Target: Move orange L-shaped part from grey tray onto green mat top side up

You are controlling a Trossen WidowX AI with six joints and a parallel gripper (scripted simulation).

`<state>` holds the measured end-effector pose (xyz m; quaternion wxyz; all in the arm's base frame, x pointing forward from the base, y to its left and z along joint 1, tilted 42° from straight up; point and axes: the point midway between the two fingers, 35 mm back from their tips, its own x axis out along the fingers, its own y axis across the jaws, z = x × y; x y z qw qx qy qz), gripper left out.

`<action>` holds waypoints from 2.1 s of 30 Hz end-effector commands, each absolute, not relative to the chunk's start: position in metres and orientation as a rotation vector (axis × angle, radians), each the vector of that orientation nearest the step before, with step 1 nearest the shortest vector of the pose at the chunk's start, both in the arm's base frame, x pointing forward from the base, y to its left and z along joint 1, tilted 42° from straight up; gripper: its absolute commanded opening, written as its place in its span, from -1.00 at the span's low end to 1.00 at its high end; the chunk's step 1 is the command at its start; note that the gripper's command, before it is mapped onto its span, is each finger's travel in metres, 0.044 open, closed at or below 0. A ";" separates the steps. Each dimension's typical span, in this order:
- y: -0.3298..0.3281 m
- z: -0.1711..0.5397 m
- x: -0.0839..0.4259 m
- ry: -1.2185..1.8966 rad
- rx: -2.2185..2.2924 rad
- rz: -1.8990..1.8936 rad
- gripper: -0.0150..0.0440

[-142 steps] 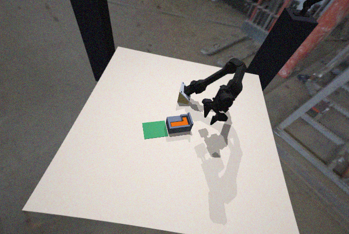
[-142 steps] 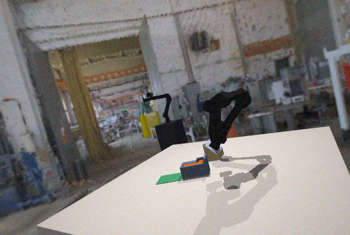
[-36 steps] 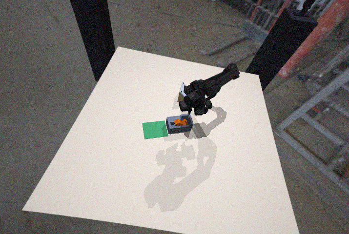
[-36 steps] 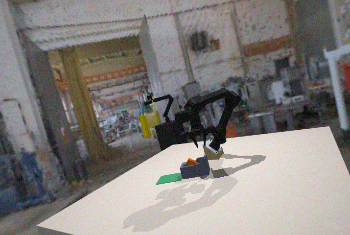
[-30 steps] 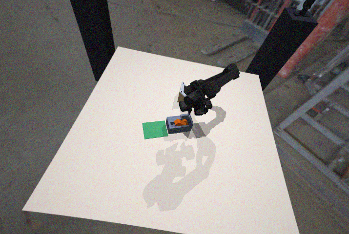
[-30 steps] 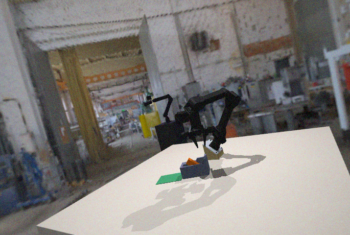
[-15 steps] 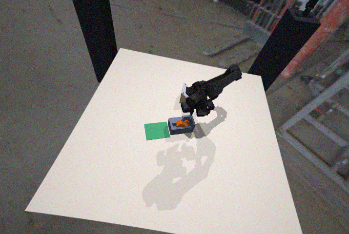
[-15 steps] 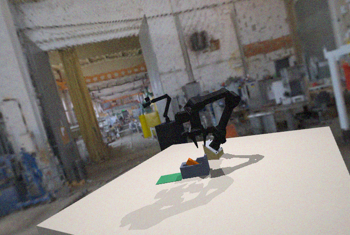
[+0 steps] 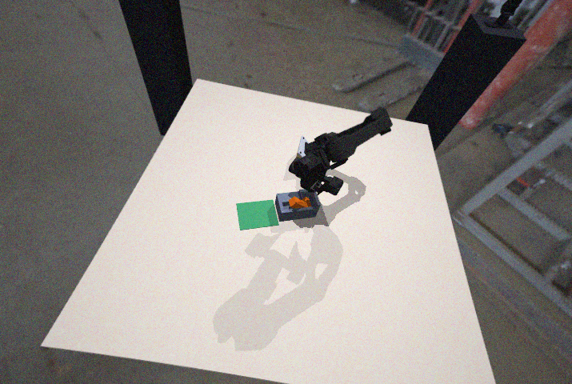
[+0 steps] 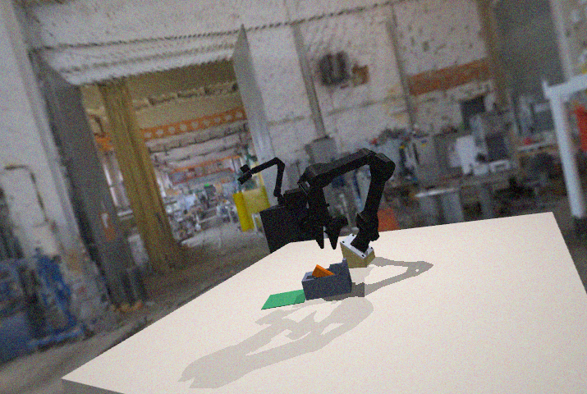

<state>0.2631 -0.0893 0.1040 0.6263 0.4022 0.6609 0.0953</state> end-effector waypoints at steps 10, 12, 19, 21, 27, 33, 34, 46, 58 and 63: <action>-0.120 0.079 0.280 1.630 1.553 -0.456 0.46; -0.120 0.079 0.280 1.630 1.553 -0.456 0.46; -0.109 0.065 0.282 1.630 1.553 -0.455 0.46; -0.103 0.059 0.283 1.630 1.553 -0.455 0.46; -0.099 0.054 0.284 1.630 1.553 -0.455 0.46; -0.093 0.047 0.285 1.629 1.553 -0.455 0.46; -0.092 0.046 0.285 1.629 1.553 -0.455 0.46; -0.079 0.031 0.287 1.629 1.554 -0.454 0.46; -0.069 0.020 0.288 1.630 1.554 -0.453 0.46; -0.072 0.022 0.290 1.622 1.546 -0.450 0.10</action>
